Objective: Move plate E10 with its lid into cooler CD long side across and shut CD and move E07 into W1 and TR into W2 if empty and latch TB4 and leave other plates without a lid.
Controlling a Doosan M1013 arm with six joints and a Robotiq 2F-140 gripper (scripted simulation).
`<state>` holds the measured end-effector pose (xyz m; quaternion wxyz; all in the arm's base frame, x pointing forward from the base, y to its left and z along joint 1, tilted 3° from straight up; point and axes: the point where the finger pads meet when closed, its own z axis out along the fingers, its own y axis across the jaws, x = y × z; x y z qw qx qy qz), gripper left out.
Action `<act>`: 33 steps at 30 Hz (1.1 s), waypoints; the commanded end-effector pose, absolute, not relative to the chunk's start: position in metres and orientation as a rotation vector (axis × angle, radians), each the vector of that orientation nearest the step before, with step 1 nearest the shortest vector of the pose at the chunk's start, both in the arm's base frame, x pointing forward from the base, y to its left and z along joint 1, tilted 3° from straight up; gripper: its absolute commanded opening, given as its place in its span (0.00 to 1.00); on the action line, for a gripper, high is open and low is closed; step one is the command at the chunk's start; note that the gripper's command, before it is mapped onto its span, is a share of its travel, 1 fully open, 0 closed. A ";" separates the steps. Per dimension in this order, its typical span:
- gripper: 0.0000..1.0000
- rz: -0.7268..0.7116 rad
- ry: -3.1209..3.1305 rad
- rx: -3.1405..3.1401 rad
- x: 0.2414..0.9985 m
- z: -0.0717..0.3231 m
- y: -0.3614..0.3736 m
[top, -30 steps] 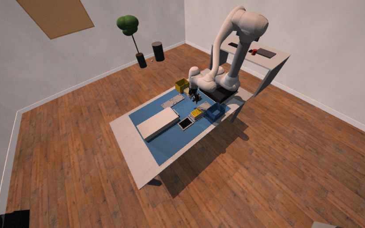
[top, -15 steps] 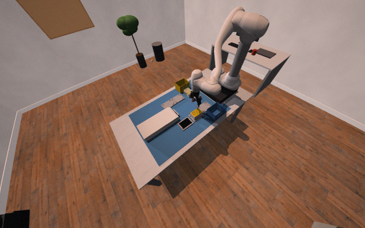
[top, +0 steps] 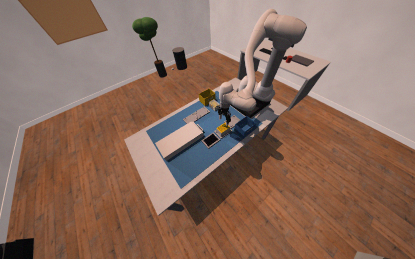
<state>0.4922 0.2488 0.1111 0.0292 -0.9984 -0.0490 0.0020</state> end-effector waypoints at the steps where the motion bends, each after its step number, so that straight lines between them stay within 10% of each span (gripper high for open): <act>1: 0.66 0.006 -0.151 -3.079 0.493 0.111 0.250; 33: 0.66 0.006 -0.151 -3.079 0.492 0.079 0.252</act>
